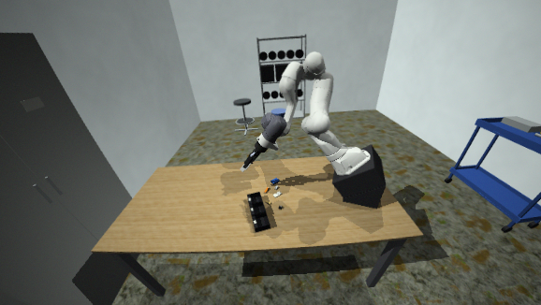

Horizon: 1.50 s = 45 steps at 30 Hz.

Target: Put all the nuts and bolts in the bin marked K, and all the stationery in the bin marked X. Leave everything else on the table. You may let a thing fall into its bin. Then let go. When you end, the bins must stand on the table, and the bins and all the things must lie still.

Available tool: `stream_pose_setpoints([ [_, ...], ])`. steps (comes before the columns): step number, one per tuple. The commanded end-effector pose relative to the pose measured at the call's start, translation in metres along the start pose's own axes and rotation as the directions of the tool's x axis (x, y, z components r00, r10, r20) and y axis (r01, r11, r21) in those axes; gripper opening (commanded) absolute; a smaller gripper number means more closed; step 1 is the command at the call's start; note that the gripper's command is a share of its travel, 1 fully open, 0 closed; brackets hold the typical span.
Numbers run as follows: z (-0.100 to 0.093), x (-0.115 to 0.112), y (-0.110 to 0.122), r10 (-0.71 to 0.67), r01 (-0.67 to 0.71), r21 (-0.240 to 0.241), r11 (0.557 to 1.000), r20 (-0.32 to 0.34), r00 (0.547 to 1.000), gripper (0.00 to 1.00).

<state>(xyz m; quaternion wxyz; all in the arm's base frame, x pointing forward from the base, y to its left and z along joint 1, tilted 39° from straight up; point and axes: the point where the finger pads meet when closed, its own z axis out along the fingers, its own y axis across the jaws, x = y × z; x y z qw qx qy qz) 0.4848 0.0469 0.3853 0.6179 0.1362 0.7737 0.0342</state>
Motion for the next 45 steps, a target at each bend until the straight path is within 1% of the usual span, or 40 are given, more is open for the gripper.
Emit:
stream_pose_setpoints([
  [1,-0.002,0.011,0.006,-0.133,0.132,-0.019,0.991,-0.037,0.990,0.18],
  [2,-0.002,0.011,0.006,-0.133,0.132,-0.019,0.991,-0.037,0.990,0.18],
  [3,-0.001,0.019,0.005,-0.180,0.179,-0.024,0.984,-0.047,0.982,0.18],
  [4,-0.001,0.021,0.005,-0.199,0.198,-0.026,0.980,-0.051,0.979,0.18],
  [10,-0.001,0.021,0.005,-0.309,0.307,-0.042,0.951,-0.076,0.948,0.18],
  [13,0.000,0.043,0.000,-0.360,0.357,-0.047,0.933,-0.089,0.929,0.18],
  [17,0.000,0.043,0.000,-0.435,0.431,-0.062,0.900,-0.110,0.894,0.18],
  [19,0.000,0.043,0.000,-0.435,0.431,-0.062,0.900,-0.110,0.894,0.18],
  [20,0.000,0.043,0.000,-0.476,0.470,-0.073,0.879,-0.120,0.871,0.18],
  [21,0.000,0.043,0.000,-0.489,0.483,-0.077,0.872,-0.124,0.864,0.18],
  [24,-0.001,0.066,-0.009,-0.535,0.528,-0.086,0.845,-0.139,0.833,0.18],
  [31,-0.001,0.067,-0.009,-0.645,0.632,-0.127,0.764,-0.172,0.745,0.18],
  [34,-0.004,0.089,-0.020,-0.684,0.670,-0.141,0.729,-0.188,0.705,0.18],
  [36,-0.004,0.089,-0.020,-0.684,0.670,-0.141,0.729,-0.188,0.705,0.18],
  [37,-0.004,0.091,-0.021,-0.721,0.703,-0.161,0.692,-0.202,0.663,0.18],
  [41,-0.004,0.091,-0.021,-0.771,0.748,-0.193,0.635,-0.217,0.598,0.18],
  [44,-0.008,0.111,-0.035,-0.804,0.778,-0.214,0.591,-0.230,0.548,0.18],
  [45,-0.009,0.115,-0.037,-0.816,0.788,-0.223,0.574,-0.235,0.528,0.18],
])
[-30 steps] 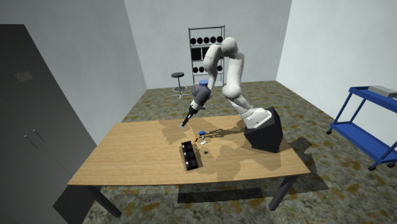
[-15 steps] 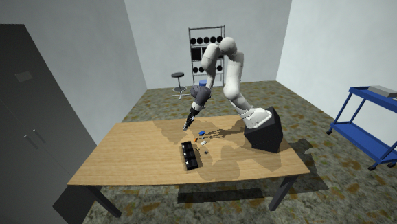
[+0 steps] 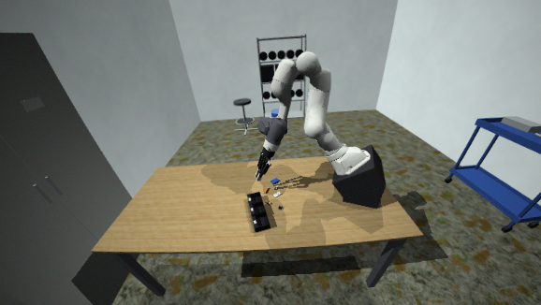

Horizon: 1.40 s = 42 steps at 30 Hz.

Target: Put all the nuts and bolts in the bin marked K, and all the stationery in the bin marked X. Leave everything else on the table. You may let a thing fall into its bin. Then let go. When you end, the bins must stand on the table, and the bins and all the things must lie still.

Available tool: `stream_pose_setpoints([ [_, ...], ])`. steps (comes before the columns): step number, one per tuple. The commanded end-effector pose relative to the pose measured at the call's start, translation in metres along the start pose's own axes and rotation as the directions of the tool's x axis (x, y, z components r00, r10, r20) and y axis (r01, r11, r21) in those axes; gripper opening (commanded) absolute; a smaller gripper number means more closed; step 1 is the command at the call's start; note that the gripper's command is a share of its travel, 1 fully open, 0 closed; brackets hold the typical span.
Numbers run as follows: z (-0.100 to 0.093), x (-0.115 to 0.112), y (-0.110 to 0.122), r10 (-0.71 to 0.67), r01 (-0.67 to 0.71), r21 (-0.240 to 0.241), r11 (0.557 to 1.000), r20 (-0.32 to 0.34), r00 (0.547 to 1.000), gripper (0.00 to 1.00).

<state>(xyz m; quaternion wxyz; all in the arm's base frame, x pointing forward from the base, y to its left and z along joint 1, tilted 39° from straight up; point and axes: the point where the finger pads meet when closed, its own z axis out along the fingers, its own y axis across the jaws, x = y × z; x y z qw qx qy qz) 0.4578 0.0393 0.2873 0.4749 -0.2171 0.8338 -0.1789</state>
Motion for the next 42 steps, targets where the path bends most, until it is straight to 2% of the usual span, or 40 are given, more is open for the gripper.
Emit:
stream_pose_setpoints([
  [1,-0.001,0.016,0.012,-0.140,0.138,-0.043,0.989,-0.057,0.988,0.18],
  [5,-0.001,0.016,0.012,-0.222,0.217,-0.072,0.974,-0.087,0.971,0.18],
  [6,-0.002,0.024,0.014,-0.244,0.237,-0.080,0.968,-0.096,0.965,0.18],
  [8,-0.002,0.024,0.014,-0.244,0.237,-0.080,0.968,-0.096,0.965,0.18],
  [11,-0.002,0.046,0.018,-0.336,0.322,-0.116,0.940,-0.130,0.933,0.18],
  [13,-0.002,0.046,0.018,-0.380,0.361,-0.138,0.922,-0.145,0.914,0.18],
  [14,-0.003,0.055,0.019,-0.401,0.380,-0.150,0.913,-0.153,0.903,0.18],
  [17,-0.005,0.077,0.021,-0.464,0.434,-0.183,0.882,-0.173,0.869,0.18],
  [21,-0.005,0.077,0.021,-0.547,0.502,-0.237,0.832,-0.194,0.815,0.18],
  [23,-0.009,0.093,0.022,-0.588,0.534,-0.267,0.802,-0.203,0.783,0.18],
  [25,-0.009,0.093,0.022,-0.588,0.534,-0.267,0.802,-0.203,0.783,0.18],
  [26,-0.011,0.102,0.022,-0.637,0.569,-0.305,0.764,-0.212,0.741,0.18],
  [28,-0.014,0.112,0.023,-0.676,0.596,-0.337,0.728,-0.217,0.704,0.18],
  [42,-0.014,0.113,0.024,-0.682,0.600,-0.342,0.723,-0.217,0.699,0.18],
])
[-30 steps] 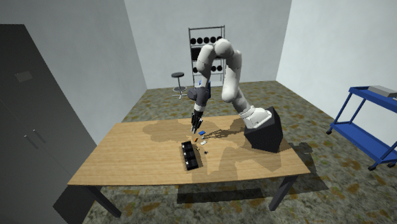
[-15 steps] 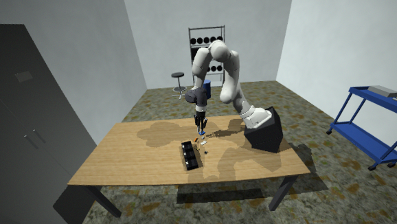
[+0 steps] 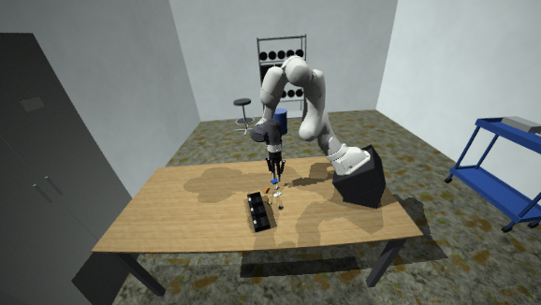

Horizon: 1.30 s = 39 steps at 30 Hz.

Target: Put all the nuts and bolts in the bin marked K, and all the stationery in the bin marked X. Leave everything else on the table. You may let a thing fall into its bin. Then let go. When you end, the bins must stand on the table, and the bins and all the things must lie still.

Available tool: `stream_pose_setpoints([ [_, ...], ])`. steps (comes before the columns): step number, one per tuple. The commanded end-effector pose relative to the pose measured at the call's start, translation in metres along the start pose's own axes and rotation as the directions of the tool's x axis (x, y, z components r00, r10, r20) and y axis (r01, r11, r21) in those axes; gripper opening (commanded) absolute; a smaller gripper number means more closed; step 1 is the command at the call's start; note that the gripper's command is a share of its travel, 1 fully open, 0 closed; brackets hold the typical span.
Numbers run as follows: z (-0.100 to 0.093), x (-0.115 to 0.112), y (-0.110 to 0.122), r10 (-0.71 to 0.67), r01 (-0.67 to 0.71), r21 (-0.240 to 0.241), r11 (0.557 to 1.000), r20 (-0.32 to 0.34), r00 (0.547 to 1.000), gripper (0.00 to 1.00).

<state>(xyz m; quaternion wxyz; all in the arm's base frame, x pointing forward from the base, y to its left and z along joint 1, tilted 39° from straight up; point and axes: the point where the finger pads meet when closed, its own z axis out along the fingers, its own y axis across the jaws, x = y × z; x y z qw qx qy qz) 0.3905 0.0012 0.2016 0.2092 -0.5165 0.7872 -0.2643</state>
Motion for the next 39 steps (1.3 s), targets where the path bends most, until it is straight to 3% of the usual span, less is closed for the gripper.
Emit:
stream_pose_setpoints([
  [1,-0.001,0.000,0.001,-0.007,0.007,-0.007,1.000,-0.003,1.000,0.18],
  [22,-0.001,-0.002,-0.004,-0.007,0.007,-0.007,1.000,-0.003,1.000,0.18],
  [39,0.059,-0.003,-0.009,-0.007,0.007,-0.007,1.000,-0.003,1.000,0.18],
])
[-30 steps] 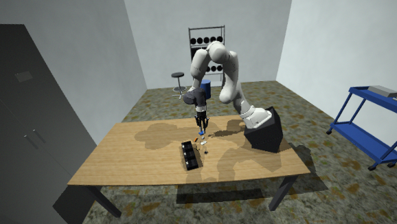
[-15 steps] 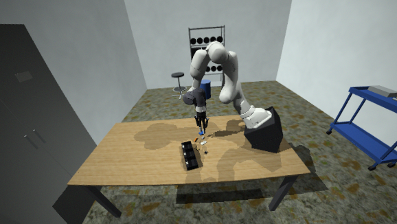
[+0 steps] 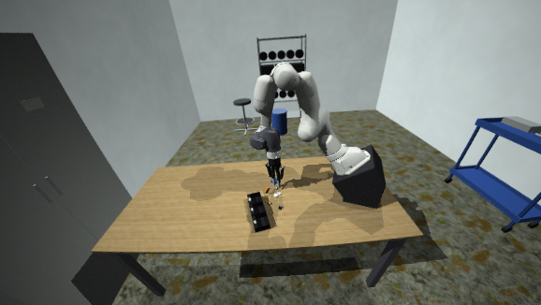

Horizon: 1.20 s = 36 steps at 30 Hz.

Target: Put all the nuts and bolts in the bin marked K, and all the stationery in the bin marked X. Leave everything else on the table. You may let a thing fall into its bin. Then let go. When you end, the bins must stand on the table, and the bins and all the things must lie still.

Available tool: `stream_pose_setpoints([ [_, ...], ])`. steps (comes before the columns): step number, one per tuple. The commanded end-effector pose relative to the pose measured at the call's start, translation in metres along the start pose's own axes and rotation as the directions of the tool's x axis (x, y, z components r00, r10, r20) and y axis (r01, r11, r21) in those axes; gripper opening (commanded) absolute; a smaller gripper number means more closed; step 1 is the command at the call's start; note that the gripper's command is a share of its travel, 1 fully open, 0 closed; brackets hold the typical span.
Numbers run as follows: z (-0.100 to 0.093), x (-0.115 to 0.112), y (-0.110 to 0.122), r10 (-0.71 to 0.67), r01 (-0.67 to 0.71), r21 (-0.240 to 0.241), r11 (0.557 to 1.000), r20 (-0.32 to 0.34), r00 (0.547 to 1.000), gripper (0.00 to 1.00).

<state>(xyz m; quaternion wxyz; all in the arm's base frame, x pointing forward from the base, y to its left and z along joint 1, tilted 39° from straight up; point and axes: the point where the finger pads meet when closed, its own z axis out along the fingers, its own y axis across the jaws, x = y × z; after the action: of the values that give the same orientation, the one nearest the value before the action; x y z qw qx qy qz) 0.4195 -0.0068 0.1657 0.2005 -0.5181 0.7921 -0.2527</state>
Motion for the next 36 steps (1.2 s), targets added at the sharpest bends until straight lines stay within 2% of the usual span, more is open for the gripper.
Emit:
stream_pose_setpoints([
  [1,0.011,-0.001,-0.010,-0.010,0.010,0.024,1.000,0.000,1.000,0.18],
  [25,0.012,0.000,-0.005,-0.010,0.010,0.024,1.000,0.000,1.000,0.18],
  [36,0.024,0.000,-0.005,-0.010,0.010,0.024,1.000,0.000,1.000,0.18],
])
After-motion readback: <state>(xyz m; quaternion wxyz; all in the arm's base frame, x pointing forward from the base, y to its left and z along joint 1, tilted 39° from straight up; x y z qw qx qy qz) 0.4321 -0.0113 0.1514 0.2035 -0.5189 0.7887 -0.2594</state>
